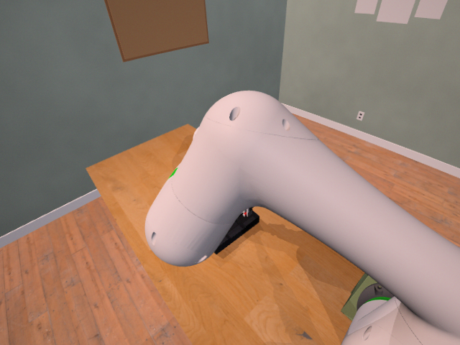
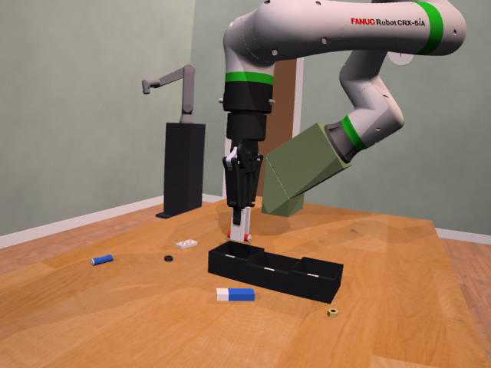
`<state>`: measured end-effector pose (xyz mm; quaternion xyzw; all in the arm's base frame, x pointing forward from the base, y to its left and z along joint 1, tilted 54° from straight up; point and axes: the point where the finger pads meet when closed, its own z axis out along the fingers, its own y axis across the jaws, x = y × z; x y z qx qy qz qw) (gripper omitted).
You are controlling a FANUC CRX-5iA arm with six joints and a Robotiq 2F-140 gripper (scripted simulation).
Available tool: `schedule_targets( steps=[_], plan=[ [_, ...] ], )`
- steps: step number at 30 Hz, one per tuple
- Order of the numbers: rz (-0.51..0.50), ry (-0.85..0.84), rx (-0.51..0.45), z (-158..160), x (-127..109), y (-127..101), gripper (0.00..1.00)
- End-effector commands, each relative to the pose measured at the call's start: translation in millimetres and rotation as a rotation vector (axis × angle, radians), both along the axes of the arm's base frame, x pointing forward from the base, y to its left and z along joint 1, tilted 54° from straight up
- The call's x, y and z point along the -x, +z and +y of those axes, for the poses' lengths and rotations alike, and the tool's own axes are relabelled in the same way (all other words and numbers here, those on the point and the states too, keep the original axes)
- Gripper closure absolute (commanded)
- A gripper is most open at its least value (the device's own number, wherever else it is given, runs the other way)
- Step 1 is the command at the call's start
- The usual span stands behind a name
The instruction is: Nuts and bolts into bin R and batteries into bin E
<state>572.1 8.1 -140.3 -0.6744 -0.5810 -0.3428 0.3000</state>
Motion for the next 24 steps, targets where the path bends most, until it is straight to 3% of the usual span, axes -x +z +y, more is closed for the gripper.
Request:
schedule_targets(
  steps=[1,24],
  plan=[
    [0.0,0.0,0.0,-0.4,0.0,0.0,0.85],
    [0.0,0.0,0.0,31.7,-4.6,-23.4,0.85]
  ],
)
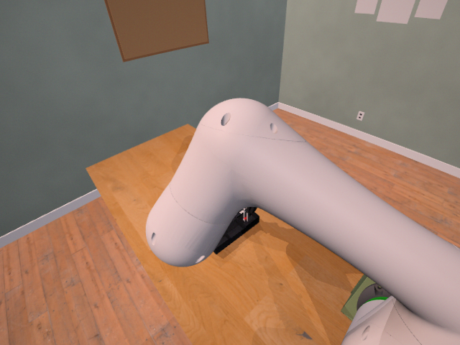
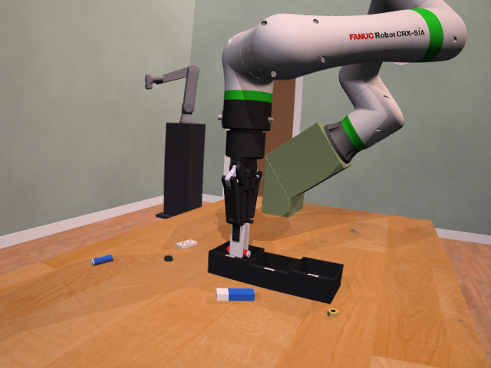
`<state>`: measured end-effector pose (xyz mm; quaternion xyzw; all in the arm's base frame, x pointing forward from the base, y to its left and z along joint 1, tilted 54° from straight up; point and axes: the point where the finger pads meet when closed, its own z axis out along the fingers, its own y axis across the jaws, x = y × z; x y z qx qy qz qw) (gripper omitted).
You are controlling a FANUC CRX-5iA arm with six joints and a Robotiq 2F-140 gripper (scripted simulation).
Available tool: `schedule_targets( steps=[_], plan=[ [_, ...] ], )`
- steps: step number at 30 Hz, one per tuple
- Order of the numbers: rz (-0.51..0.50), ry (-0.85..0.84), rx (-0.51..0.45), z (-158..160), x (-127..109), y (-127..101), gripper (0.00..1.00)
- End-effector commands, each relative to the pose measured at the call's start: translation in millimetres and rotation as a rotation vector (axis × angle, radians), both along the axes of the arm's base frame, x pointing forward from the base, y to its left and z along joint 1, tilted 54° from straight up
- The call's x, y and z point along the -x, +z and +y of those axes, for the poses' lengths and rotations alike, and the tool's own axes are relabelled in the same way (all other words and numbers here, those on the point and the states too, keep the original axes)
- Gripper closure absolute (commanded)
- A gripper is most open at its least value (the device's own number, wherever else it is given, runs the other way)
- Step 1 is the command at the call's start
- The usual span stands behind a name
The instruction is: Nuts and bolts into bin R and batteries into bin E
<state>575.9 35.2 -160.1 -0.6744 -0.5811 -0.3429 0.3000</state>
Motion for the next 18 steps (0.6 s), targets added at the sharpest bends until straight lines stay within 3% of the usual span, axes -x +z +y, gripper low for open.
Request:
schedule_targets(
  steps=[1,18],
  plan=[
    [0.0,0.0,0.0,6.3,-1.1,-4.8,0.85],
    [0.0,0.0,0.0,13.8,-2.2,-10.4,0.85]
  ],
)
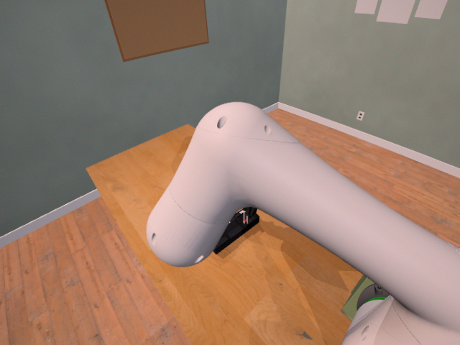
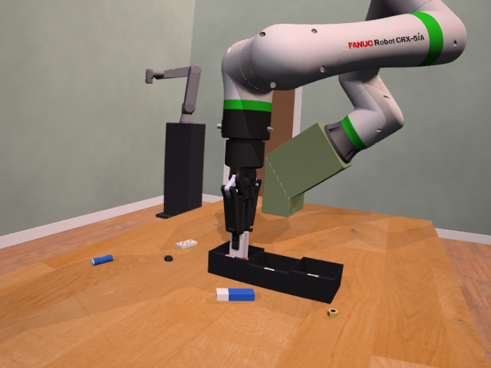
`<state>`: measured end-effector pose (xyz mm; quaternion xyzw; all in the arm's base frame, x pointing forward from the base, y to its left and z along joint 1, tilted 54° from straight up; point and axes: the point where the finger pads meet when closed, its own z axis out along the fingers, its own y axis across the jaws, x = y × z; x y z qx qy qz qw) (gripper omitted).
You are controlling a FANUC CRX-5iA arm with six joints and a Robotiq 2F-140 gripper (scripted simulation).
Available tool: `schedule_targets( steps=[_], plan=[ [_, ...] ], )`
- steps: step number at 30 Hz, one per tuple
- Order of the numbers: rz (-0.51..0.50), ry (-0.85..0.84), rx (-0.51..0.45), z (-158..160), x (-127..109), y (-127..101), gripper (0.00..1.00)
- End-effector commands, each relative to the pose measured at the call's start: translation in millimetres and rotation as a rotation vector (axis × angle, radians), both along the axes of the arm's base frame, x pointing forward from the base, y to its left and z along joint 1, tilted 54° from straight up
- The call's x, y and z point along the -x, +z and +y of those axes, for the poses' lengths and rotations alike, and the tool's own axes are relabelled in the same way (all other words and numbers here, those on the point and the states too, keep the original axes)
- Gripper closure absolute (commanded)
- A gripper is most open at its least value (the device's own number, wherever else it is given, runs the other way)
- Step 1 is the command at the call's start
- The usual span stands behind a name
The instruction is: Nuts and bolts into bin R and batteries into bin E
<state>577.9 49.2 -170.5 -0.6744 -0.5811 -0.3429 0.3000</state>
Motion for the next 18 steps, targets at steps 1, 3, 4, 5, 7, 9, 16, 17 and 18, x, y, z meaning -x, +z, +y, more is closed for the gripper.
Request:
schedule_targets(
  steps=[1,3,4,5,7,9,16,17,18],
  plan=[
    [0.0,0.0,0.0,-0.3,-0.1,0.0,0.85],
    [0.0,0.0,0.0,-0.3,-0.1,0.0,0.85],
    [0.0,0.0,0.0,-0.3,-0.1,0.0,0.85],
    [0.0,0.0,0.0,-0.3,-0.1,0.0,0.74],
    [0.0,0.0,0.0,-0.3,-0.1,0.0,0.74],
    [0.0,0.0,0.0,-0.3,-0.1,0.0,0.74],
    [0.0,0.0,0.0,-0.3,-0.1,0.0,0.74],
    [0.0,0.0,0.0,-0.3,-0.1,0.0,0.74],
    [0.0,0.0,0.0,-0.3,-0.1,0.0,0.74]
  ],
)
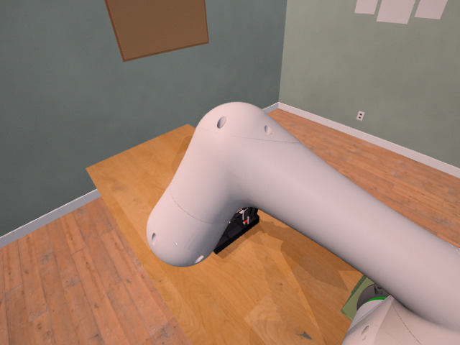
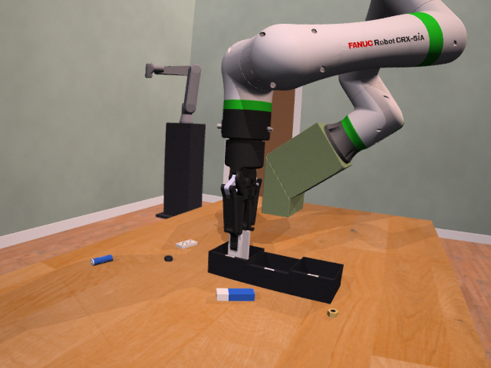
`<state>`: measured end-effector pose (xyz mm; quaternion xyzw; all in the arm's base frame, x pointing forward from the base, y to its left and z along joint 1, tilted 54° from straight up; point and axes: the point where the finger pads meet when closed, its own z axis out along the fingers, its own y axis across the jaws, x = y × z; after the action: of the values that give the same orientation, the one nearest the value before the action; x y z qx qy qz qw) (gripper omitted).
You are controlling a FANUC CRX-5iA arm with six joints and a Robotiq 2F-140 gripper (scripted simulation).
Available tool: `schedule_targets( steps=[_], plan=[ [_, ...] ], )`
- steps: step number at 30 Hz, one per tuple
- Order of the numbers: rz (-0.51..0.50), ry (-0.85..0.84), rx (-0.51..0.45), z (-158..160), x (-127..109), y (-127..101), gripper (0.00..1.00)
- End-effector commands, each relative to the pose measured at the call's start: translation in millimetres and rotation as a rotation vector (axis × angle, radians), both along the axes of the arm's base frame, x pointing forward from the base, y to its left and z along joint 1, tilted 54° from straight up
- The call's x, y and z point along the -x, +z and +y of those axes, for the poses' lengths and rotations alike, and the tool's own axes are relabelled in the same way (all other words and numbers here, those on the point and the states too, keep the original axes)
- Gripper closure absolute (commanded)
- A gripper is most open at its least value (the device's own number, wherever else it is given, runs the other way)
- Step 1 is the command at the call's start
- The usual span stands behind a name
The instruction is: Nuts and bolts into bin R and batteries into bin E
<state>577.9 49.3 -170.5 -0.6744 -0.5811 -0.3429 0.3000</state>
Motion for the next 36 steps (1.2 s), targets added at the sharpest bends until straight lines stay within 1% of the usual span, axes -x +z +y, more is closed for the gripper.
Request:
schedule_targets(
  steps=[1,27,32,36],
  plan=[
    [0.0,0.0,0.0,-0.3,-0.1,0.0,0.74],
    [0.0,0.0,0.0,-22.8,3.1,16.4,0.74],
    [0.0,0.0,0.0,-41.6,5.8,30.1,0.74],
    [0.0,0.0,0.0,-41.6,5.8,30.1,0.74]
  ],
)
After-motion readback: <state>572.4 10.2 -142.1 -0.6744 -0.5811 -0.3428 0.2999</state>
